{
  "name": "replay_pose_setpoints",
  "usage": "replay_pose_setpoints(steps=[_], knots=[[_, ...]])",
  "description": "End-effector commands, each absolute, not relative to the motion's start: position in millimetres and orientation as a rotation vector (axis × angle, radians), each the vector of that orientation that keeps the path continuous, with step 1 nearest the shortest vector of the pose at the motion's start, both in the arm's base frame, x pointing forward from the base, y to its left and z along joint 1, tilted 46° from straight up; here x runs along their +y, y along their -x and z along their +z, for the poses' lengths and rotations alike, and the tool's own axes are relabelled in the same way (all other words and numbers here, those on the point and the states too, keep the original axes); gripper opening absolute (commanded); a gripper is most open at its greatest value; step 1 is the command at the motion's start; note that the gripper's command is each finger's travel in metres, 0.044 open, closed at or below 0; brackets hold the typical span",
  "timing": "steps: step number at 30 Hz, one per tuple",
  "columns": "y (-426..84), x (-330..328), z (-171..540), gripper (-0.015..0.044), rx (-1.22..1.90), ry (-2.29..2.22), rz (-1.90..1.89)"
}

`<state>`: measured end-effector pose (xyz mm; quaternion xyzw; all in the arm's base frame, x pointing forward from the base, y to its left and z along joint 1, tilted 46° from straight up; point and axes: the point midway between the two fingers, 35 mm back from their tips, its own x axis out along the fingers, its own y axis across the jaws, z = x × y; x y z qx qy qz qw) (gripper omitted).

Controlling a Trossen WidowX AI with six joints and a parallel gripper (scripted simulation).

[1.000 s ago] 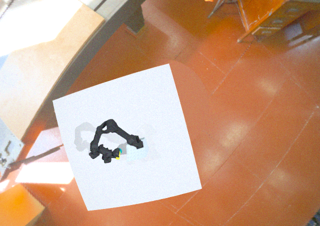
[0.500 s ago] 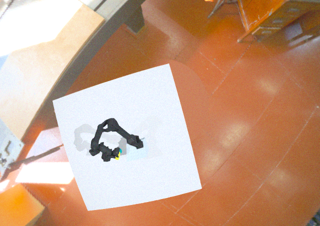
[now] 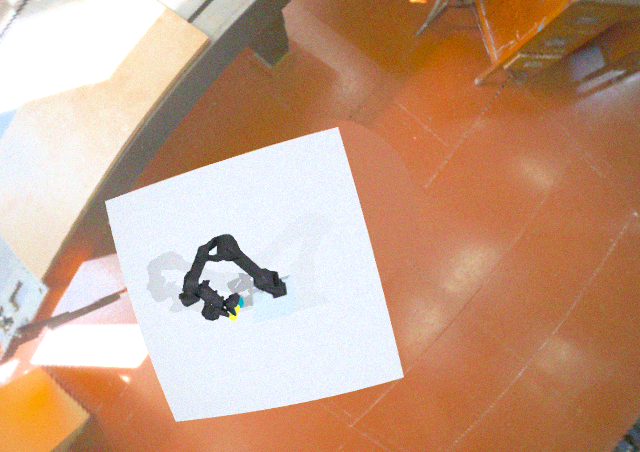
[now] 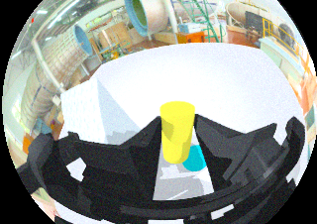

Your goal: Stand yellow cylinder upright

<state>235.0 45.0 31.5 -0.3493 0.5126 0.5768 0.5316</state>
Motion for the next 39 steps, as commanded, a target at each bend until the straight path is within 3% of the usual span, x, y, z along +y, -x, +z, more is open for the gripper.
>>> replay_pose_setpoints(steps=[1,39], knots=[[-236,46,34,0.0105,1.181,0.824,1.383],[-246,40,51,0.0105,0.854,0.758,1.381]])
